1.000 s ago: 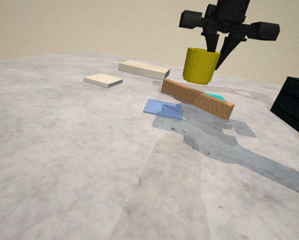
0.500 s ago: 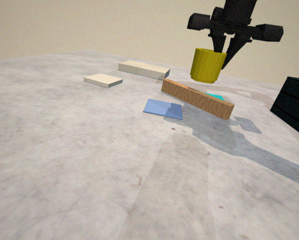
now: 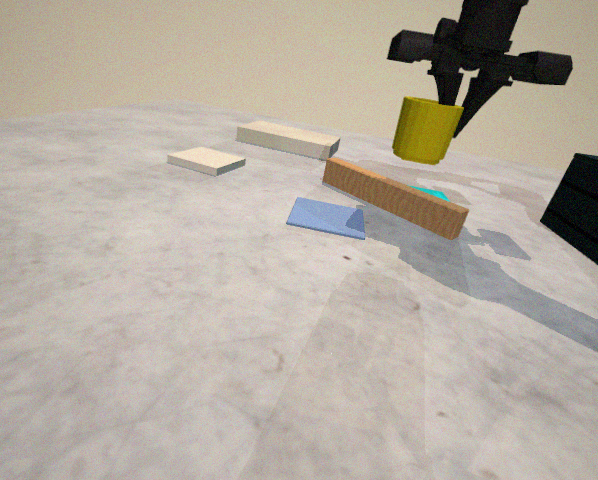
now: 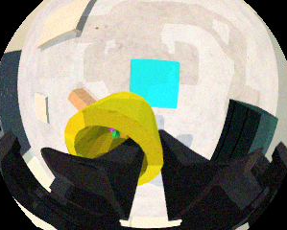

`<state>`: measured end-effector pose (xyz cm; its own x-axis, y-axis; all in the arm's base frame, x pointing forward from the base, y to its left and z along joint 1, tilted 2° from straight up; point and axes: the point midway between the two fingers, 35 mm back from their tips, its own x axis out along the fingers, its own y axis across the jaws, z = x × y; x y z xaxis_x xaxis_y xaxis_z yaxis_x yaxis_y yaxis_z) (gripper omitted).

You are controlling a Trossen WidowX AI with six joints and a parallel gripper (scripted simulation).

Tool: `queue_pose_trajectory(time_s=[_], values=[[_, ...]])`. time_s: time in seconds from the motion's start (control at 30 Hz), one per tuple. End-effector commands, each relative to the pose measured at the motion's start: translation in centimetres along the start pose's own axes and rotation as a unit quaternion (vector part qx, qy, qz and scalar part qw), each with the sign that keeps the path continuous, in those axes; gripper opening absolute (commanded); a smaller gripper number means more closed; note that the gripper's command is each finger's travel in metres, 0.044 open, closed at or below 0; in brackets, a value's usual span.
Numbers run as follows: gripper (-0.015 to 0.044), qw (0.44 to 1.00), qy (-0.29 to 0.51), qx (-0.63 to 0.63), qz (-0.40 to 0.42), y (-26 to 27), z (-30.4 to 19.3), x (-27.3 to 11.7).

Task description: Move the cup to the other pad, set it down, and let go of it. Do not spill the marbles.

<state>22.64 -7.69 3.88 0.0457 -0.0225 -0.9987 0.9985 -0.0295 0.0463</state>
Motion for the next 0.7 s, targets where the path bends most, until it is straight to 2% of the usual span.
queue_pose_trajectory(time_s=[0.0, 0.67], values=[[0.0, 1.0, 0.001, -0.001, 0.002, -0.4, 0.5, -0.1], [0.0, 1.0, 0.0, -0.001, 0.001, -2.7, 3.0, -0.3]])
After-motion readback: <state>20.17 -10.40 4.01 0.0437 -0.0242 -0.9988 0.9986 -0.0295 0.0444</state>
